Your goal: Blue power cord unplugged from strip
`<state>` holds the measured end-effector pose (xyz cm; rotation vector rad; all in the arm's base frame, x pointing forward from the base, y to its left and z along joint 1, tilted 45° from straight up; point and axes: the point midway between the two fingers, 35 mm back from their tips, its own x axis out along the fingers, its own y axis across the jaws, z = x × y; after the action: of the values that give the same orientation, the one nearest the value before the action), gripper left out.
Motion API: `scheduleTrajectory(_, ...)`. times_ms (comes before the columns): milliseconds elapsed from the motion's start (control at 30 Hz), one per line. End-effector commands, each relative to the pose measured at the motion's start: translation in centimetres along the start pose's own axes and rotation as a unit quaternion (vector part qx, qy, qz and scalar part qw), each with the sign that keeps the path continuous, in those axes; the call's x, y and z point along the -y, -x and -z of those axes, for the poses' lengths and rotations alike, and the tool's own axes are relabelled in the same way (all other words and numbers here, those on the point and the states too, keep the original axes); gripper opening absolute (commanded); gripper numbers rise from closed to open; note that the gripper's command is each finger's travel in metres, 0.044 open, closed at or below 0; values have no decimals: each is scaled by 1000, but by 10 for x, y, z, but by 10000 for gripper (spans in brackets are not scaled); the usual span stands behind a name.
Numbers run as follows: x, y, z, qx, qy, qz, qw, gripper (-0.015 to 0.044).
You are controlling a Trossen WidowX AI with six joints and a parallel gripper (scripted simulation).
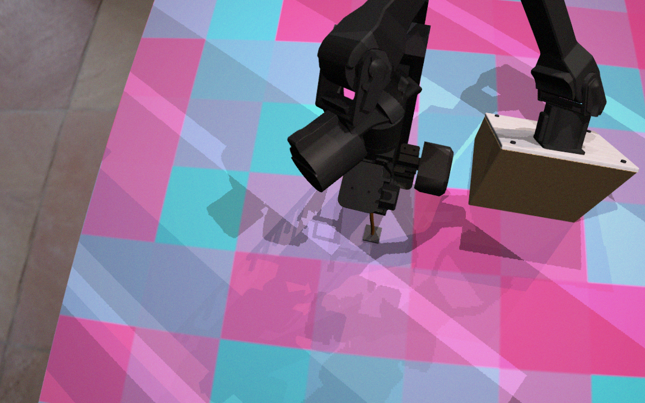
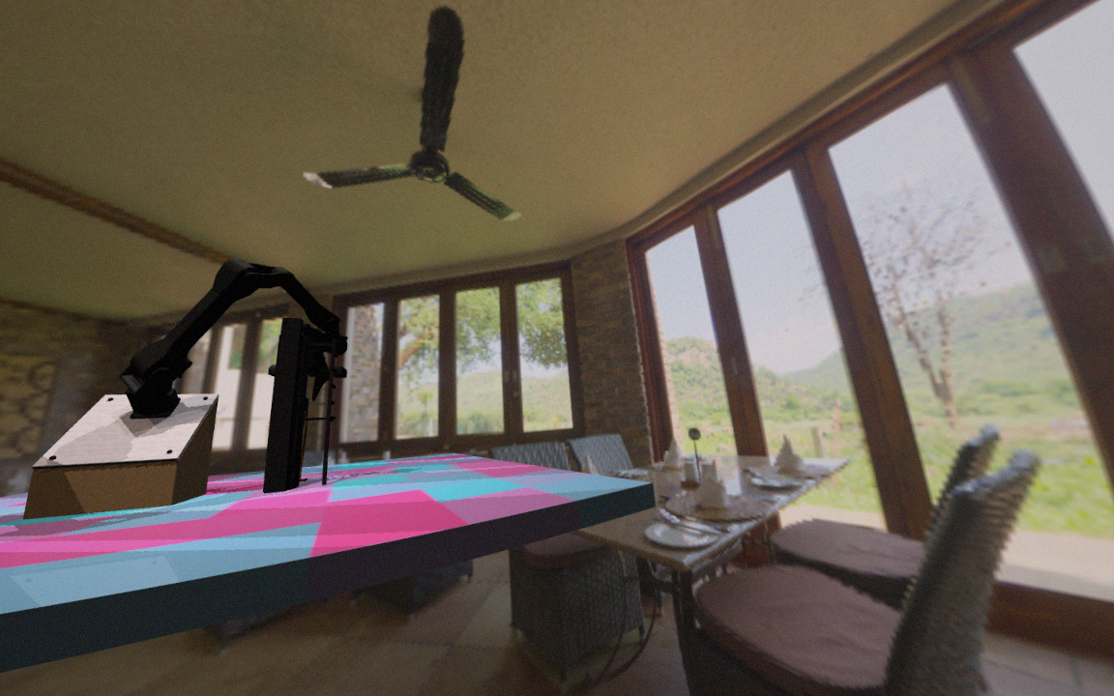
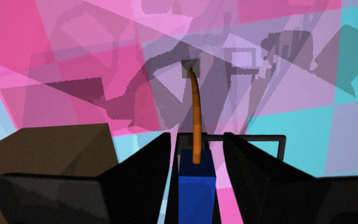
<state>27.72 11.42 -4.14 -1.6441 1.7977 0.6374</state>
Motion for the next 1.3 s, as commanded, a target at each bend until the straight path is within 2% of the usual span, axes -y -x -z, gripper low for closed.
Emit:
scheduleTrajectory(0, -1, -2, 2, -3, 2, -1, 1000, 160)
scheduleTrajectory(367, -1, 7, 3, 0, 10, 9, 1000, 160)
scheduleTrajectory(1267, -4, 7, 42, -2, 11, 9, 1000, 160)
